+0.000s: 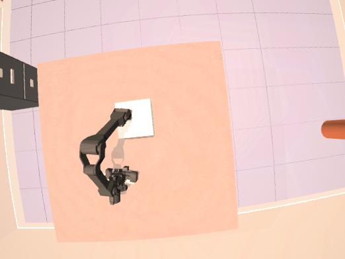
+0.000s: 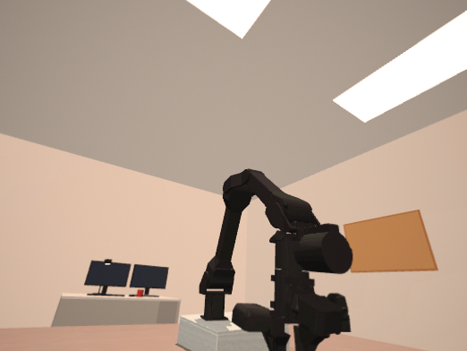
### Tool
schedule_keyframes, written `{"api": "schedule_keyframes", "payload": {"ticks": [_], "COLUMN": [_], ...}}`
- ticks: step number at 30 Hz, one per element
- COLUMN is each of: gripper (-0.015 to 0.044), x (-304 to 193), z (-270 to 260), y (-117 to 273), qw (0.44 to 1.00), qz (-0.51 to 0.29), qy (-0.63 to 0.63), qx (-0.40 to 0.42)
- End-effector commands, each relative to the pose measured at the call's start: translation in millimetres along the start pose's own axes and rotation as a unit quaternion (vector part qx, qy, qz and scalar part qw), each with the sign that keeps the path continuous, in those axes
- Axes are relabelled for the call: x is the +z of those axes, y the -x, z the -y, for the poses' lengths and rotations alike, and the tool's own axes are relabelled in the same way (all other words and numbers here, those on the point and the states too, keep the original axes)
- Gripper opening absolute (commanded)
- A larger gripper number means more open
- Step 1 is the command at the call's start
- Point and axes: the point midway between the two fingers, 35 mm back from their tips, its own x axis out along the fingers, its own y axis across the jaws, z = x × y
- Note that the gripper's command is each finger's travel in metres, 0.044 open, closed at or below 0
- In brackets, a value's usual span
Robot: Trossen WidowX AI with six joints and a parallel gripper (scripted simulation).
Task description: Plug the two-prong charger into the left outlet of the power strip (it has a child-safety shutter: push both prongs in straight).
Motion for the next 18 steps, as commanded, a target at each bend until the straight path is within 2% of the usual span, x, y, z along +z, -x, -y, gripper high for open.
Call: {"api": "schedule_keyframes", "payload": {"ticks": [1,18], "gripper": [0.0000,0.0000], "x": [6.7,7.7], "z": [0.6,0.6], "y": [3.1,3.5], "qw": [1.000,1.000], "qz": [0.012,0.013], "qy": [-0.001,-0.001], "qx": [-0.001,-0.001]}}
